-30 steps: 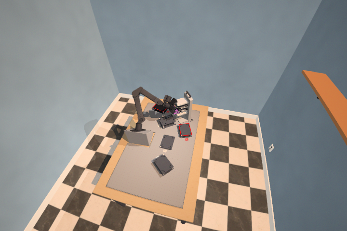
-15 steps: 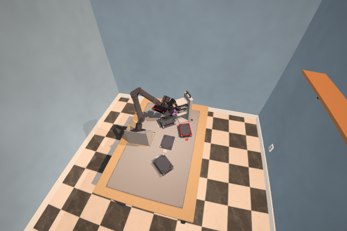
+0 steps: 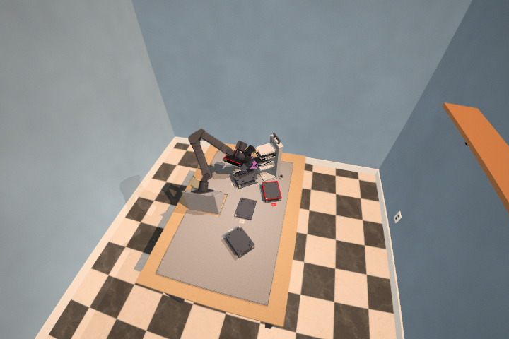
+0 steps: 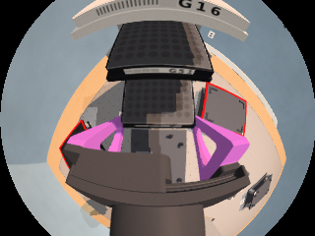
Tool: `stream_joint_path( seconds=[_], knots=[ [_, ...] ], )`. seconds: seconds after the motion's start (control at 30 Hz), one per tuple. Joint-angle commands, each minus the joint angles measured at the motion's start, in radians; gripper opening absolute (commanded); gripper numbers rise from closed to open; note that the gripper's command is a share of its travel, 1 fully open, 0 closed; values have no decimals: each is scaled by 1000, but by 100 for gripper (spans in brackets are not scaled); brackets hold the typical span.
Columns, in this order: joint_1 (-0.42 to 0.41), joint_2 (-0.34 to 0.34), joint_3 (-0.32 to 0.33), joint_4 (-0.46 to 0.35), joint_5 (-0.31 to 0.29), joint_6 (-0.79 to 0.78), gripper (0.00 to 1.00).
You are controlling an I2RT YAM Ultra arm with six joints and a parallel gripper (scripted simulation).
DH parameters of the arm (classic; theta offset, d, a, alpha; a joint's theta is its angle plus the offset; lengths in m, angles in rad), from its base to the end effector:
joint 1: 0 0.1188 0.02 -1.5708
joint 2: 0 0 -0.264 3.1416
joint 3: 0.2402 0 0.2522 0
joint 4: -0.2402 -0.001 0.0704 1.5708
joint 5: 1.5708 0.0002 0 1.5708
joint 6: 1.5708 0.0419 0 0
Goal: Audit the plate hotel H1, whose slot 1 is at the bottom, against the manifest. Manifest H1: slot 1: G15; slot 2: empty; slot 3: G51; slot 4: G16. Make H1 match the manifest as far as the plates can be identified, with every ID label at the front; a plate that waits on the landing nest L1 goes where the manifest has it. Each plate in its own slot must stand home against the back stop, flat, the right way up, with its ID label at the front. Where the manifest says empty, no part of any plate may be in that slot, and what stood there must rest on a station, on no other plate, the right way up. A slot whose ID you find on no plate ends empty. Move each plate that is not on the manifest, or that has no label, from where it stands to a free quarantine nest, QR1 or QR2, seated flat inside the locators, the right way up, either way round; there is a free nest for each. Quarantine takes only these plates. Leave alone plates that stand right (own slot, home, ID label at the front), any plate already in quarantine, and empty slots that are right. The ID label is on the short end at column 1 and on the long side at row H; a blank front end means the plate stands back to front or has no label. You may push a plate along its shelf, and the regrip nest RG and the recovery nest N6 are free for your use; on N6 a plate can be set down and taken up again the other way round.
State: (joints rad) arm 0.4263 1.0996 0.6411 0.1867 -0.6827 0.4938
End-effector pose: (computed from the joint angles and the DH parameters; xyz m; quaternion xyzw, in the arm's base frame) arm 0.2121 0.1265 0.2716 -0.1770 0.7568 0.4919 0.3923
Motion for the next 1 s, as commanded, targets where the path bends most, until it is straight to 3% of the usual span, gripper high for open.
stream_joint_path(
  seconds=[0.0, 0.97],
  knots=[
    [-19, -32, -21, -19, -6, -8, 86],
    [-57, -180, -140, -58, -44, -22, 86]
  ],
)
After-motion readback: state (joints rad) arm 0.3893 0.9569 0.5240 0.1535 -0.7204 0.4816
